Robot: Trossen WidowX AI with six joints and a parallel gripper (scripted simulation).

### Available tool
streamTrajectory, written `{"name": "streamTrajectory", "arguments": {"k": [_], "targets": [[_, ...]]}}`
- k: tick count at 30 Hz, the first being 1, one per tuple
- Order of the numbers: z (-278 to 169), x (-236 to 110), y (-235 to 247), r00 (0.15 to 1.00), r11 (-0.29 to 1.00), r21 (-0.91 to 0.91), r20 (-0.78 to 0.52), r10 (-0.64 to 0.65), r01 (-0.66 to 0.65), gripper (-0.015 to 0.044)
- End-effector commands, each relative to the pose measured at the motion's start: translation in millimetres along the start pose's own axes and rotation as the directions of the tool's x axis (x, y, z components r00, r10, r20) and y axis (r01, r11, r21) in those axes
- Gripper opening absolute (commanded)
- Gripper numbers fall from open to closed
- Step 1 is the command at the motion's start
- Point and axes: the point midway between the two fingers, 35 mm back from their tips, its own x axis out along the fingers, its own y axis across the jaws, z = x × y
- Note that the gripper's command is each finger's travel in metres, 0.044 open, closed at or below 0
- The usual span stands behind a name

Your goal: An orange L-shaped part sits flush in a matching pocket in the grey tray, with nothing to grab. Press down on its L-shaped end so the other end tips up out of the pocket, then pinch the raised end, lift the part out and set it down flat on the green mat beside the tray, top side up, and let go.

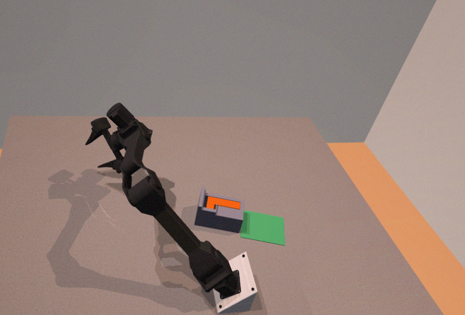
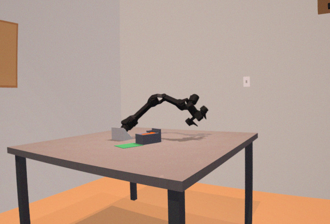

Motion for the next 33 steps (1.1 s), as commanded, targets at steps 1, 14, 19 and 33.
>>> {"name": "streamTrajectory", "arguments": {"k": [1, 14, 19, 33], "targets": [[2, -2, 0, 1.000, 1.000, -0.004, 0.008, 0.002, -0.002, 0.0374], [99, -132, -63, 0.871, 0.961, -0.191, 0.484, -0.083, 0.198, 0.0180], [107, -174, -98, 0.804, 0.919, -0.189, 0.565, -0.186, 0.346, 0.0180], [60, -268, -202, 0.678, 0.699, -0.188, 0.507, -0.532, 0.690, 0.0180]]}}
